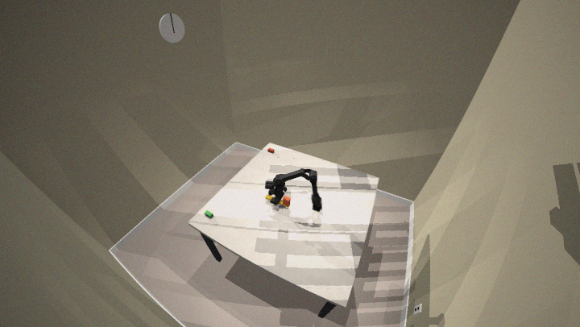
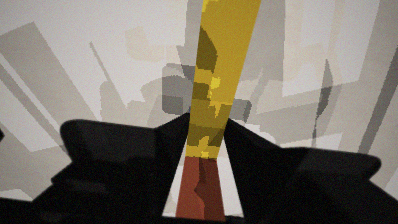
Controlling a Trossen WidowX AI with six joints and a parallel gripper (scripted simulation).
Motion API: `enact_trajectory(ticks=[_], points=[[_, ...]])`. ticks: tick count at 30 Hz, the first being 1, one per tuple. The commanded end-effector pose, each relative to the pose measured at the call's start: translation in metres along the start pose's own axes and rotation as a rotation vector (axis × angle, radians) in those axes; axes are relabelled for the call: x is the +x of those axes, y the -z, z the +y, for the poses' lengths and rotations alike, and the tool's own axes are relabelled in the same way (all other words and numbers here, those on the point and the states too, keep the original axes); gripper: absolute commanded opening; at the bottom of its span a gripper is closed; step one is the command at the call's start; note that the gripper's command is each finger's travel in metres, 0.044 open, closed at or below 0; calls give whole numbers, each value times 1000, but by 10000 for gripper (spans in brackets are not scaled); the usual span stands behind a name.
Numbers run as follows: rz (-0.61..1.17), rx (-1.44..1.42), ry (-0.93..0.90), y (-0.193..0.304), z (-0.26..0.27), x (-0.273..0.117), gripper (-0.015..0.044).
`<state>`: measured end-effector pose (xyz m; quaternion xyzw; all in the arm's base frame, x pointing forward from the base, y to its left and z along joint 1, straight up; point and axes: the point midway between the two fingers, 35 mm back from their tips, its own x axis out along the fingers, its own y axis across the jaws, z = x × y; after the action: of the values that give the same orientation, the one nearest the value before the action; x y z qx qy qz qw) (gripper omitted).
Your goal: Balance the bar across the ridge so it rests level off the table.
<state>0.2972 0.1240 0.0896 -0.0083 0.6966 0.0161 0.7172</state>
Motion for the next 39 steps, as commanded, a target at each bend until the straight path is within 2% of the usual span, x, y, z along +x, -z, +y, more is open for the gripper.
enact_trajectory(ticks=[1, 39], points=[[3, 4, 0, 0, 0, 3, 0], [2, 4, 0, -1, 0, 1, 0]])
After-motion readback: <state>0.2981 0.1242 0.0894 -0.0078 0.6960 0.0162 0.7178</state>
